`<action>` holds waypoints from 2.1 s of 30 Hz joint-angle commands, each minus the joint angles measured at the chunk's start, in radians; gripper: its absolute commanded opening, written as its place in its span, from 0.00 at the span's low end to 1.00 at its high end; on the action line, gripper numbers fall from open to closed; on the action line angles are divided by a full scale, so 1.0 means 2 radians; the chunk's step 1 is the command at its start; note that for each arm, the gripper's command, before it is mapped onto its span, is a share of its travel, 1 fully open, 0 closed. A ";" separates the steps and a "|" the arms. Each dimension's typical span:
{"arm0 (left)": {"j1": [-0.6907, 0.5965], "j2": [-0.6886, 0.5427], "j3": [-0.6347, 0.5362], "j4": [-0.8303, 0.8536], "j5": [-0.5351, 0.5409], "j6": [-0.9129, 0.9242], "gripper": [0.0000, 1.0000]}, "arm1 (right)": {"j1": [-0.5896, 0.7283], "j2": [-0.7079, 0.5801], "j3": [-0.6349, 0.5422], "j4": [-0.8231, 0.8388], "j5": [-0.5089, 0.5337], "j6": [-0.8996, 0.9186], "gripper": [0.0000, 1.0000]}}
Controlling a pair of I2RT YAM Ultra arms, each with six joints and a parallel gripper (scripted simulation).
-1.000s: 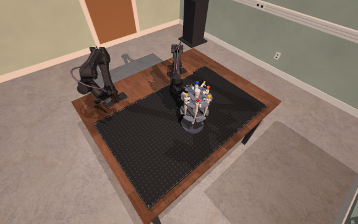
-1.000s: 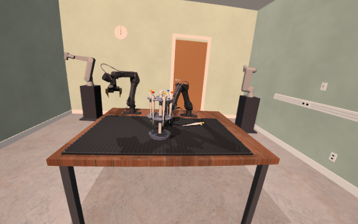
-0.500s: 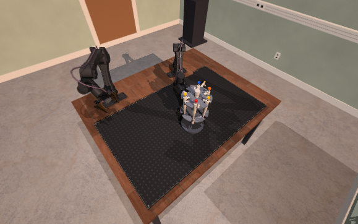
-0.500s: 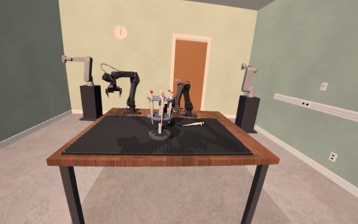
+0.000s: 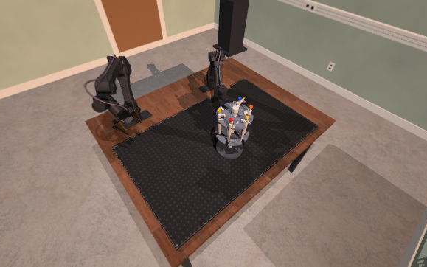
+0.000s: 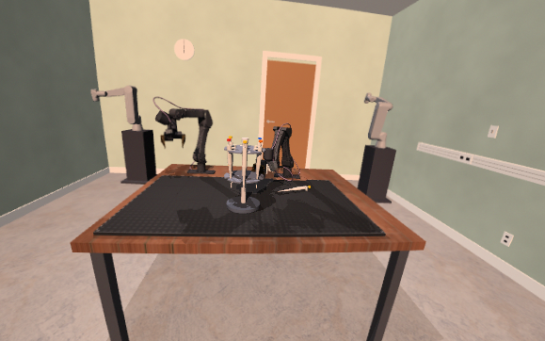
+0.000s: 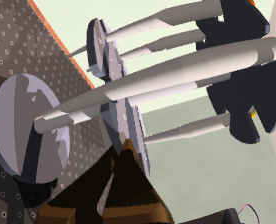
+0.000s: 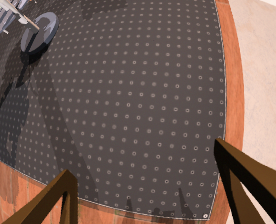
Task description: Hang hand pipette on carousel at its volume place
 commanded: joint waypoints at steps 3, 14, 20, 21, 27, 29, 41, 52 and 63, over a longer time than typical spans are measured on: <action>0.037 0.007 0.015 -0.007 0.088 0.002 0.00 | -0.004 0.003 0.008 0.005 -0.009 -0.003 1.00; 0.075 0.017 0.030 -0.011 0.178 0.001 0.00 | -0.004 0.003 0.008 0.005 -0.009 -0.003 1.00; 0.090 0.025 0.045 -0.018 0.214 0.003 0.00 | -0.004 0.003 0.008 0.005 -0.009 -0.003 1.00; 0.091 0.025 0.047 -0.019 0.216 0.004 0.00 | -0.004 0.003 0.008 0.005 -0.009 -0.003 1.00; 0.094 0.022 0.050 -0.021 0.219 0.004 0.49 | -0.004 0.003 0.008 0.005 -0.009 -0.003 1.00; 0.094 0.022 0.050 -0.021 0.219 0.004 0.49 | -0.004 0.003 0.008 0.005 -0.009 -0.003 1.00; 0.089 0.019 0.040 -0.016 0.215 0.001 0.49 | -0.004 0.003 0.008 0.005 -0.009 -0.003 1.00; 0.101 -0.005 0.003 0.002 0.226 0.005 0.49 | -0.004 0.003 0.008 0.005 -0.009 -0.003 1.00; 0.117 -0.038 -0.052 0.023 0.242 0.005 0.49 | -0.004 0.003 0.008 0.005 -0.009 -0.003 1.00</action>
